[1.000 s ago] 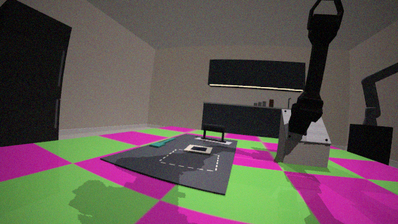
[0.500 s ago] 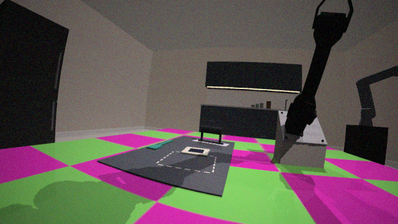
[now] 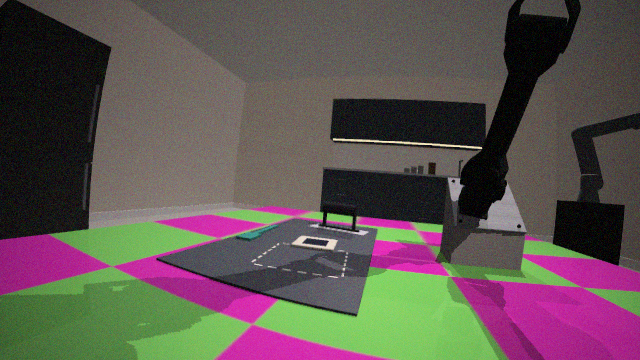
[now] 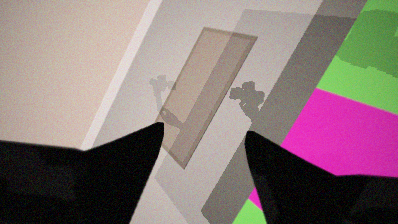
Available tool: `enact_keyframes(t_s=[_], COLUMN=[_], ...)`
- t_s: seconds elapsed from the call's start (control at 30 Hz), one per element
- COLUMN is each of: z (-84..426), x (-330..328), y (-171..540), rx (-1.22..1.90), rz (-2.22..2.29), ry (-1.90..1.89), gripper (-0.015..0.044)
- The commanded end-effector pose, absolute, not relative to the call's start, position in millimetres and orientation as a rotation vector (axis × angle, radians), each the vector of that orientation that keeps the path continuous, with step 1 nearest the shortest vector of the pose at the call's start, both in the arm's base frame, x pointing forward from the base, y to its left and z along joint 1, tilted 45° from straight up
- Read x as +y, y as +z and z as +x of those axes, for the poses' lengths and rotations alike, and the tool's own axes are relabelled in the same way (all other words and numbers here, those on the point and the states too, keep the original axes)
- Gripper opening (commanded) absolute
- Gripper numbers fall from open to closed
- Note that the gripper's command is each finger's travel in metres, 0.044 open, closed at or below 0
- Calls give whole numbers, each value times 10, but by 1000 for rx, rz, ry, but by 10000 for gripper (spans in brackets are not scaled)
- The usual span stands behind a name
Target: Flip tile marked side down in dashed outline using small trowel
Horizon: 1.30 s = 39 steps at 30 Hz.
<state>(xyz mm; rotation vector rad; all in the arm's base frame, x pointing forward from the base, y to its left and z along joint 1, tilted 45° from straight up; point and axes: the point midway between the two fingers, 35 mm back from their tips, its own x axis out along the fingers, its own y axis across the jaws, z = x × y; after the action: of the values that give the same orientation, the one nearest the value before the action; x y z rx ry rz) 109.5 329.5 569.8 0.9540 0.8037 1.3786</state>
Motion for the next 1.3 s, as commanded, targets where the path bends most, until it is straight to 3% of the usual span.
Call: enact_keyframes(t_s=[0.0, 0.37, 0.73, 1.0, 1.27], z=[1530, 2918, 4080, 4624, 4859], x=[3492, 3507, 2914, 2269, 1493], y=[5337, 4283, 3120, 2235, 1446], rx=[816, 845, 946, 1068, 1194], rz=[878, 683, 531, 429, 357], ry=[1264, 941, 669, 539, 429], gripper=[270, 270, 270, 270, 270])
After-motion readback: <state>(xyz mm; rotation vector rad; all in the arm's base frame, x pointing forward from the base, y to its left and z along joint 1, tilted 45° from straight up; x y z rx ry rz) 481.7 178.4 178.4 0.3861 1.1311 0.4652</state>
